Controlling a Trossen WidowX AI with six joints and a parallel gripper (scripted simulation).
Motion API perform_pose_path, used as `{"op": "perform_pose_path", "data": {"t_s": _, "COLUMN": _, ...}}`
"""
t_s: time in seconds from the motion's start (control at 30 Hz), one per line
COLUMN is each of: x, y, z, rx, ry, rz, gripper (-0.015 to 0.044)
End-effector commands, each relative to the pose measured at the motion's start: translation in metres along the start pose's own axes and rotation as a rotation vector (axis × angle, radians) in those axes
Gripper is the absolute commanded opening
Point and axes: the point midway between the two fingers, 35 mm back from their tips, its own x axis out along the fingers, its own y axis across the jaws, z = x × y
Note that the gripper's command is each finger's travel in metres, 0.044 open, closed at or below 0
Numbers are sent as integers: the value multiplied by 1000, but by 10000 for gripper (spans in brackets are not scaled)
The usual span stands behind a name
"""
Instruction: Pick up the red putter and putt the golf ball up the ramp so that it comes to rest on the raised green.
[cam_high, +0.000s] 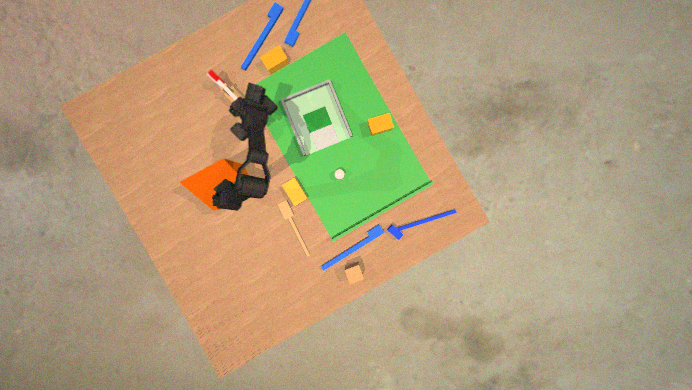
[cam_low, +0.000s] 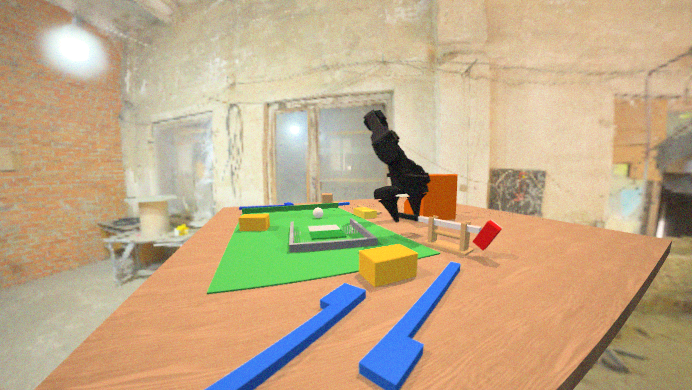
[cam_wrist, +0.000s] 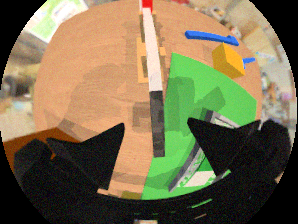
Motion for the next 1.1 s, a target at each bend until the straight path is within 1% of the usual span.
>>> {"op": "perform_pose_path", "data": {"t_s": 0.0, "x": 6, "y": 0, "z": -3, "rx": -3, "ry": 7, "rz": 1, "gripper": 440}}
{"op": "perform_pose_path", "data": {"t_s": 0.47, "x": 22, "y": 1, "z": -7, "rx": -3, "ry": 8, "rz": 1, "gripper": 440}}
{"op": "perform_pose_path", "data": {"t_s": 0.97, "x": 19, "y": 0, "z": -6, "rx": 1, "ry": 1, "rz": 0, "gripper": 46}}
{"op": "perform_pose_path", "data": {"t_s": 1.07, "x": 19, "y": 0, "z": -6, "rx": 1, "ry": 1, "rz": 0, "gripper": 26}}
